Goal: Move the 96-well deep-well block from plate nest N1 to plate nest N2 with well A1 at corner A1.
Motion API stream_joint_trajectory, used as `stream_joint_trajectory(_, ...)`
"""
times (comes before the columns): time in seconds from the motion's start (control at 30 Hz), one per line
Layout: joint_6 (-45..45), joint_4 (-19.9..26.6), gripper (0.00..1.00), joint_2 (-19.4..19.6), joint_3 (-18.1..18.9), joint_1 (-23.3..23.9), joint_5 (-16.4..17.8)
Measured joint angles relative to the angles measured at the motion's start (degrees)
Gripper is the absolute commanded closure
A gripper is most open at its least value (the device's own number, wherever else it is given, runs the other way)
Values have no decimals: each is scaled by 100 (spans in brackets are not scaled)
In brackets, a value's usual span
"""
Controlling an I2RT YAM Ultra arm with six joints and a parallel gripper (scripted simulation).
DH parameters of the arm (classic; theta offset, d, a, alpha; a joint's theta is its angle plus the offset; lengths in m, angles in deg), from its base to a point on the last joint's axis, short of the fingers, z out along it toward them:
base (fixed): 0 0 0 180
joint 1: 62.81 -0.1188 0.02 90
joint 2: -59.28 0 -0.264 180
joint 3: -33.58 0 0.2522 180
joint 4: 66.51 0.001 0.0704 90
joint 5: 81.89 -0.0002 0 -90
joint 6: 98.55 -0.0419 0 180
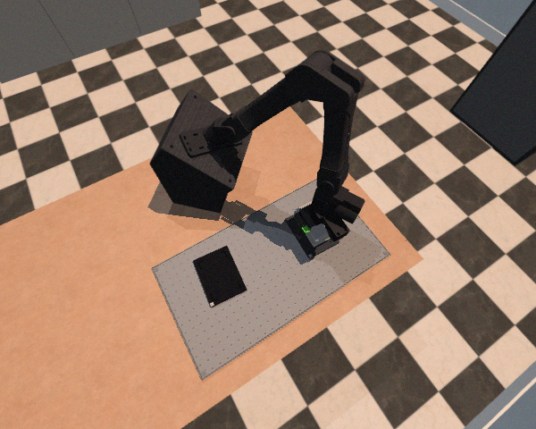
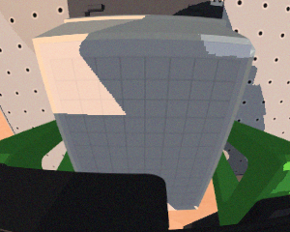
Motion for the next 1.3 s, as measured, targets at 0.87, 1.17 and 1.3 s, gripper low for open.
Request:
stream_joint_trajectory(0.87, 149, 793, 100, -761, -4, 179, 103)
stream_joint_trajectory(1.17, 162, 872, 100, -807, -7, 195, 103)
stream_joint_trajectory(1.3, 162, 872, 100, -811, -7, 195, 103)
